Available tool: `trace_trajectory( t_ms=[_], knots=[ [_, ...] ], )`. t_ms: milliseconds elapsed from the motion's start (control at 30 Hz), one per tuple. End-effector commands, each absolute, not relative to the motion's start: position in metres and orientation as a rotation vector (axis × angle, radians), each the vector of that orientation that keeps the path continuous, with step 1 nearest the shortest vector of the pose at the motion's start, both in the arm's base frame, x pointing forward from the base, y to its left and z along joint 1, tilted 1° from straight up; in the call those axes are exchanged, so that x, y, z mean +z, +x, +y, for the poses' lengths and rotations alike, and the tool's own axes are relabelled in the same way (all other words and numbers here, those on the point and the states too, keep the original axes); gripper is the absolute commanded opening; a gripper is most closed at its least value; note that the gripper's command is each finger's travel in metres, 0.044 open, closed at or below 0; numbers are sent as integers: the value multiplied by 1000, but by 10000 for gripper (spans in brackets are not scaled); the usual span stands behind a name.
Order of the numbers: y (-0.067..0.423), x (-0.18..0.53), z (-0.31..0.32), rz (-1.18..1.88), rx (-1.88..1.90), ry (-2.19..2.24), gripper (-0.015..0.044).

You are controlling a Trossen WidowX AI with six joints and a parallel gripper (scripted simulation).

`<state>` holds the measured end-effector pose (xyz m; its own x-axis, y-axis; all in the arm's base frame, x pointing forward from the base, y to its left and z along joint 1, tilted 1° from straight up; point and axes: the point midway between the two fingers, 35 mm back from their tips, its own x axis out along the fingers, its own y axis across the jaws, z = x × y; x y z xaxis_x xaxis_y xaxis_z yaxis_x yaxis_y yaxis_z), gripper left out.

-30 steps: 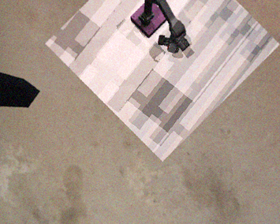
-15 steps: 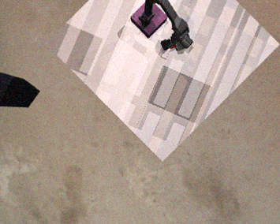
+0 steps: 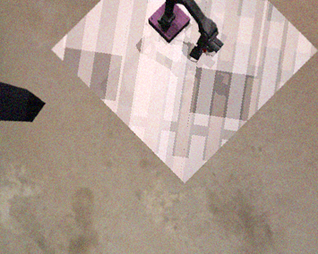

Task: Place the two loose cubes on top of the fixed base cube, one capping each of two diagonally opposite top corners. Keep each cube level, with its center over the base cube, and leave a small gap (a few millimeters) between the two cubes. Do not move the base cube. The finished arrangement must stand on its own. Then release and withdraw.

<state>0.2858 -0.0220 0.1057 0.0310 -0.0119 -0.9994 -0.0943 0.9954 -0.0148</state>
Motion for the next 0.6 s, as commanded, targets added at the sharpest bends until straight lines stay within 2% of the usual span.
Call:
trace_trajectory(
  t_ms=[0,567],
  knots=[
    [289,104,-17,1534,183,-208,105],
    [296,101,8,1425,701,-737,105]
  ],
)
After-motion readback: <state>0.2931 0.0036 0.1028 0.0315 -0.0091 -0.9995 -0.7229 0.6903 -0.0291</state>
